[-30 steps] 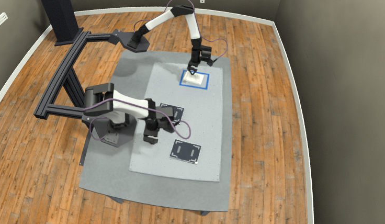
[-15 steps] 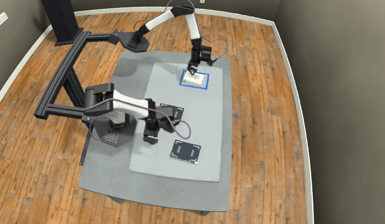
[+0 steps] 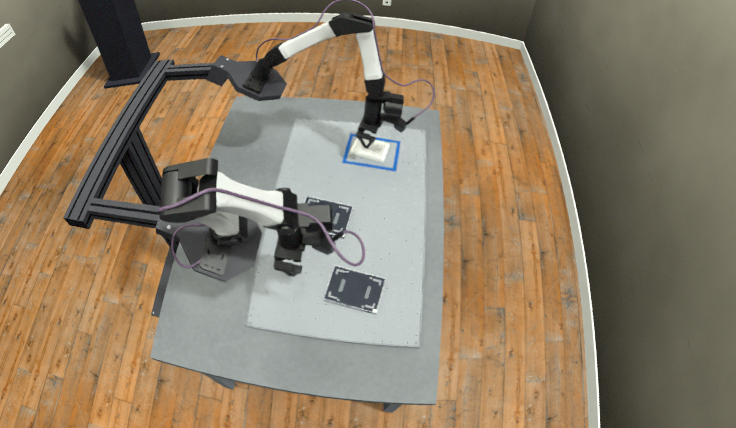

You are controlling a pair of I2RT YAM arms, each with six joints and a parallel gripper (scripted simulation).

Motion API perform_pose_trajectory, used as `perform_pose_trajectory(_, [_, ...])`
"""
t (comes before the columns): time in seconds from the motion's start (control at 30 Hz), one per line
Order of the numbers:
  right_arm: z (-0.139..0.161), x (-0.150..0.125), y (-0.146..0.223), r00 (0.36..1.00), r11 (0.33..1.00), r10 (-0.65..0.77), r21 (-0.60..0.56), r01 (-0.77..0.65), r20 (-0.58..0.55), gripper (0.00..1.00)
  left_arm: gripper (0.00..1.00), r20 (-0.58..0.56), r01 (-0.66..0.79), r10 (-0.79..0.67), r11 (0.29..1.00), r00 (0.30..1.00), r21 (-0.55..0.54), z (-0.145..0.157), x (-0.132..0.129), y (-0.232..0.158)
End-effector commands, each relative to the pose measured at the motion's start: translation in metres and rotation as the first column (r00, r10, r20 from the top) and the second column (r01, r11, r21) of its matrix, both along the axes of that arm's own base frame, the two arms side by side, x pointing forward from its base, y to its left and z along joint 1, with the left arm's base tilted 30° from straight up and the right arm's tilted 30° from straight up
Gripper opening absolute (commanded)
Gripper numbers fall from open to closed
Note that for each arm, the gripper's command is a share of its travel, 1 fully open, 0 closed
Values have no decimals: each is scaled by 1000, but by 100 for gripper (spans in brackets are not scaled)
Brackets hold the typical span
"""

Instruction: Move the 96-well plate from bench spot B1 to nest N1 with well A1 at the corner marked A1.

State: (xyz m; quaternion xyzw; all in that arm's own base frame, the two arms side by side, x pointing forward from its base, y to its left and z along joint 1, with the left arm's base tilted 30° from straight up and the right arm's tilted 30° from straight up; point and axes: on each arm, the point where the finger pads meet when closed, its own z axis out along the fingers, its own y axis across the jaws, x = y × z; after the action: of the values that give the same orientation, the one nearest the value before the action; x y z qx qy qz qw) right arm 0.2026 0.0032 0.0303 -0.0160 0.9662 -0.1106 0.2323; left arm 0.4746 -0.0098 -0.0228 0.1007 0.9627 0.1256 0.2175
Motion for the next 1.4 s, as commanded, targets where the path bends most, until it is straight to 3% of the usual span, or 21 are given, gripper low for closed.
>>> perform_pose_trajectory(0.0, [1, 2, 1, 1000, 1000, 8, 5, -8, 5, 100, 100, 20, -5, 5, 1000, 1000, -3, -4, 12, 7])
perform_pose_trajectory(1.37, [1, 2, 1, 1000, 1000, 8, 5, -8, 5, 100, 100, 18, -5, 5, 1000, 1000, -1, -53, 37, 21])
